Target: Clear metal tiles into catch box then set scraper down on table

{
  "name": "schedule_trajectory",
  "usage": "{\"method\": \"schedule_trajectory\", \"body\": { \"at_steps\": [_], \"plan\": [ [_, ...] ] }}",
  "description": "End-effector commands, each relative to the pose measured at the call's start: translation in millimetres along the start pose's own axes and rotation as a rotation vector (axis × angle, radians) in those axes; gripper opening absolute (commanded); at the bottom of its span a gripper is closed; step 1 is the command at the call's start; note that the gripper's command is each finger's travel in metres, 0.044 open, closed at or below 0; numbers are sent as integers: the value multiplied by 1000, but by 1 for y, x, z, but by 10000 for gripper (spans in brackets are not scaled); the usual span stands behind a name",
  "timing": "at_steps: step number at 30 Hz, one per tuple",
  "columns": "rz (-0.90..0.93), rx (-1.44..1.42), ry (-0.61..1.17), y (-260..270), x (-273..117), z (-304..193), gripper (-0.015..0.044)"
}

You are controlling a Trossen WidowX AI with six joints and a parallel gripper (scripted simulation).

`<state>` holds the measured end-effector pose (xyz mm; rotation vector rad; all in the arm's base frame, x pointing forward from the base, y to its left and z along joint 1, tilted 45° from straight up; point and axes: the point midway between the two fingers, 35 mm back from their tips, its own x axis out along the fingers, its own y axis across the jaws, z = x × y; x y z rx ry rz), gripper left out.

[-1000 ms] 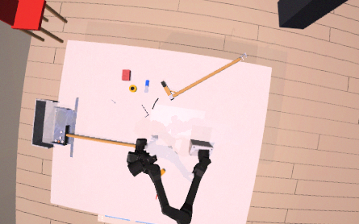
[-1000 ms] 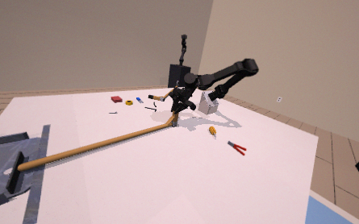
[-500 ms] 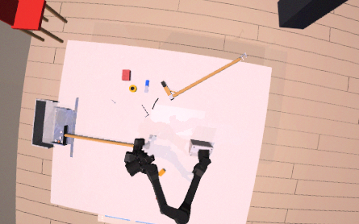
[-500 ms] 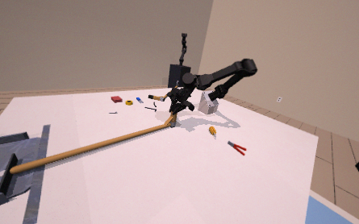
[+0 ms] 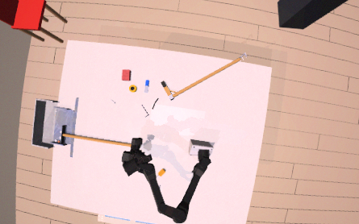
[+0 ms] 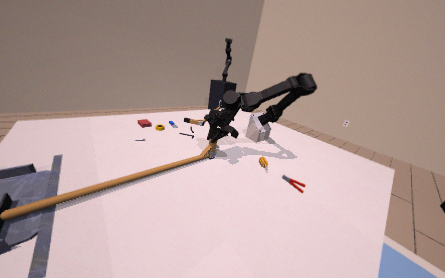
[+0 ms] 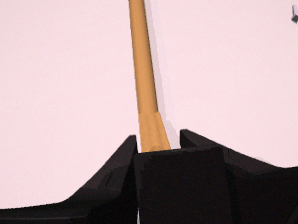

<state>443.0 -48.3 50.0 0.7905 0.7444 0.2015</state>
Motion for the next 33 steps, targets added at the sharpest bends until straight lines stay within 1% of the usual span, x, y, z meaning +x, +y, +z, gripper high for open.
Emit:
{"method": "schedule_trajectory", "body": {
  "at_steps": [1,33],
  "plan": [
    [-1,-5,-14,2,2,10,0],
    [0,-7,-15,1,21,36,0]
  ]
}}
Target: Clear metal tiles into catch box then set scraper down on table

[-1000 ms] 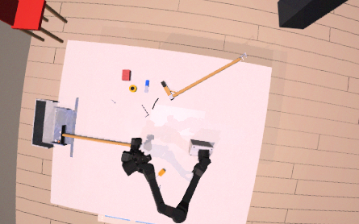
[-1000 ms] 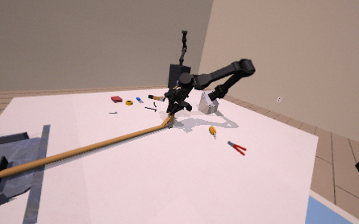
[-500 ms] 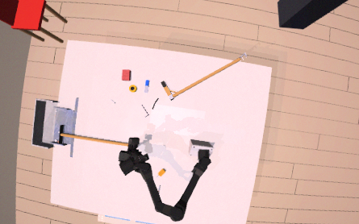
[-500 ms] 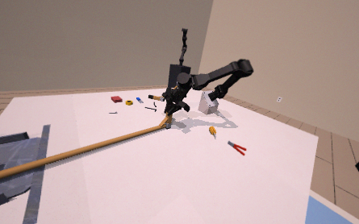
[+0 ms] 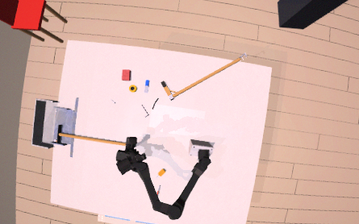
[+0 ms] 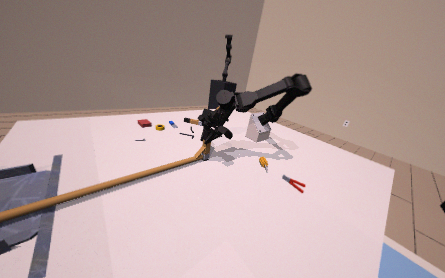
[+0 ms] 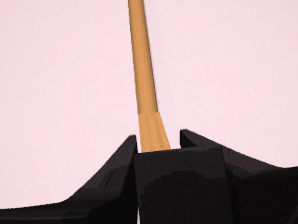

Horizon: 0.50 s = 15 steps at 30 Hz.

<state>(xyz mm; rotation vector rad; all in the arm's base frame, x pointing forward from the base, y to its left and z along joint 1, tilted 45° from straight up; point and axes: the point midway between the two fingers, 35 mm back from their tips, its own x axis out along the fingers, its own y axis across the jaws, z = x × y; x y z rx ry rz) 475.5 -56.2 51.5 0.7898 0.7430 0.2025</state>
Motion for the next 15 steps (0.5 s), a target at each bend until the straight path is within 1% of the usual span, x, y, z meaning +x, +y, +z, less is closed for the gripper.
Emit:
{"method": "schedule_trajectory", "body": {
  "at_steps": [1,15],
  "plan": [
    [-1,-5,-14,2,2,10,0],
    [-1,-6,-15,1,11,21,0]
  ]
}}
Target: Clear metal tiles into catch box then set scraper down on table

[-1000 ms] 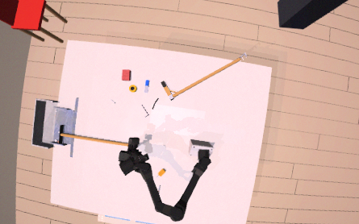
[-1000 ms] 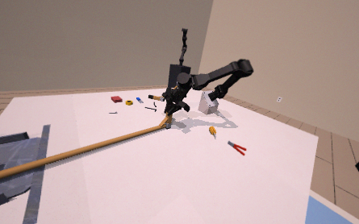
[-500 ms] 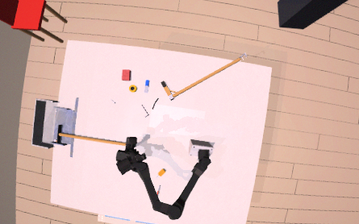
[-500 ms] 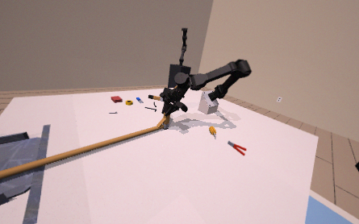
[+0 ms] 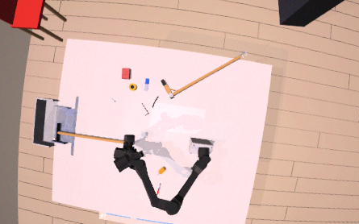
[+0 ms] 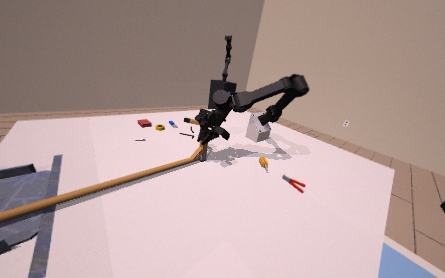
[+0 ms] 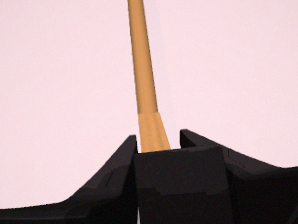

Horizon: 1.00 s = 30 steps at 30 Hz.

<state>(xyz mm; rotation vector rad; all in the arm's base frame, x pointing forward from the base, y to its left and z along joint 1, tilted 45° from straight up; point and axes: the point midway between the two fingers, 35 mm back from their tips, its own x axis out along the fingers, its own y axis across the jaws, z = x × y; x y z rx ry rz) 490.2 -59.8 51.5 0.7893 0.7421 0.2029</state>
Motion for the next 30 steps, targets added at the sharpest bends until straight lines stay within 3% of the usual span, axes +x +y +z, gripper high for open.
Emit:
{"method": "schedule_trajectory", "body": {
  "at_steps": [1,30],
  "plan": [
    [-1,-5,-14,2,2,10,0],
    [0,-6,-15,-2,20,31,0]
  ]
}}
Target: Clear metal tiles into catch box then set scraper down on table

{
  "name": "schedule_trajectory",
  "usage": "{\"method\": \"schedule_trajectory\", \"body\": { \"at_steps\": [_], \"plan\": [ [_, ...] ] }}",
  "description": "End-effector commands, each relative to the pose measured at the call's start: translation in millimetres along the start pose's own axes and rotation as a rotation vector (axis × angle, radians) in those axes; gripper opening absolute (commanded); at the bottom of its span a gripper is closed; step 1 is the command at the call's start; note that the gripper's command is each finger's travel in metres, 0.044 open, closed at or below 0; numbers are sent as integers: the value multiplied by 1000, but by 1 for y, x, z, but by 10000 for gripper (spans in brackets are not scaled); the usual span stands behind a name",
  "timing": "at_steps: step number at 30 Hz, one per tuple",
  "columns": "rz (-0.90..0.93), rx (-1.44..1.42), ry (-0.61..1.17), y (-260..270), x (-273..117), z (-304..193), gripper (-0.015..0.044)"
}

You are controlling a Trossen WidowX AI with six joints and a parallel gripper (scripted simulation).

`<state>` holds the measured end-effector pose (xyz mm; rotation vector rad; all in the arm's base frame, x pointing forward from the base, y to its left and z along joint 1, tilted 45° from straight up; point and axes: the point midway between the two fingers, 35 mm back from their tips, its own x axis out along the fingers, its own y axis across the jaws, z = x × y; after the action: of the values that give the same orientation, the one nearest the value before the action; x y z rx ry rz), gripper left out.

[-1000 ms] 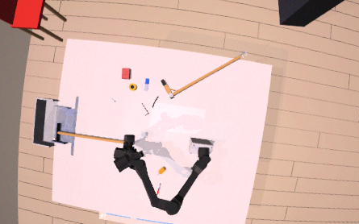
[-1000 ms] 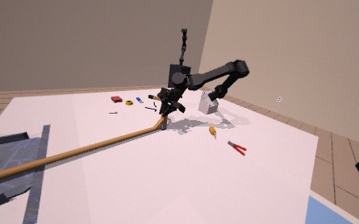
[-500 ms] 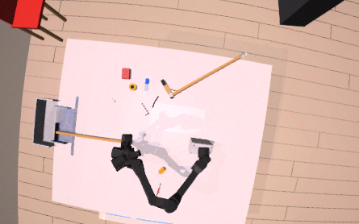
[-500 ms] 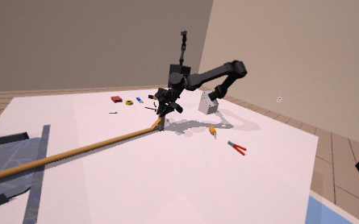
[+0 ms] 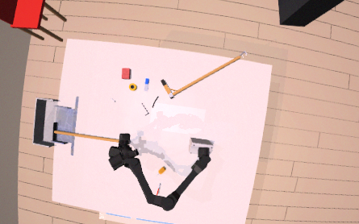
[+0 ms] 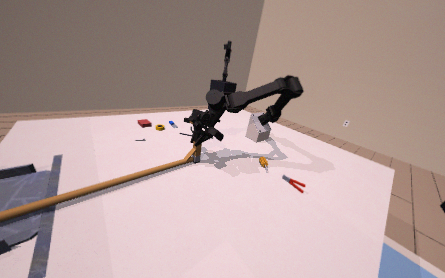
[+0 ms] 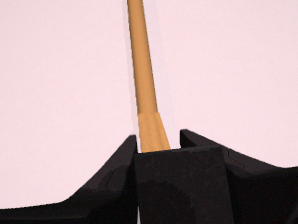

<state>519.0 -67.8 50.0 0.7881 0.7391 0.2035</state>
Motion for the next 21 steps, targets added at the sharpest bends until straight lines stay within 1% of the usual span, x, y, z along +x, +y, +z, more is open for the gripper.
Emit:
{"method": "schedule_trajectory", "body": {
  "at_steps": [1,9,10,21],
  "plan": [
    [-1,-4,-13,1,2,9,0],
    [-1,-5,-13,-1,7,14,0],
    [1,-1,-2,-2,5,7,0],
    [0,-1,-4,-2,6,8,0]
  ]
}}
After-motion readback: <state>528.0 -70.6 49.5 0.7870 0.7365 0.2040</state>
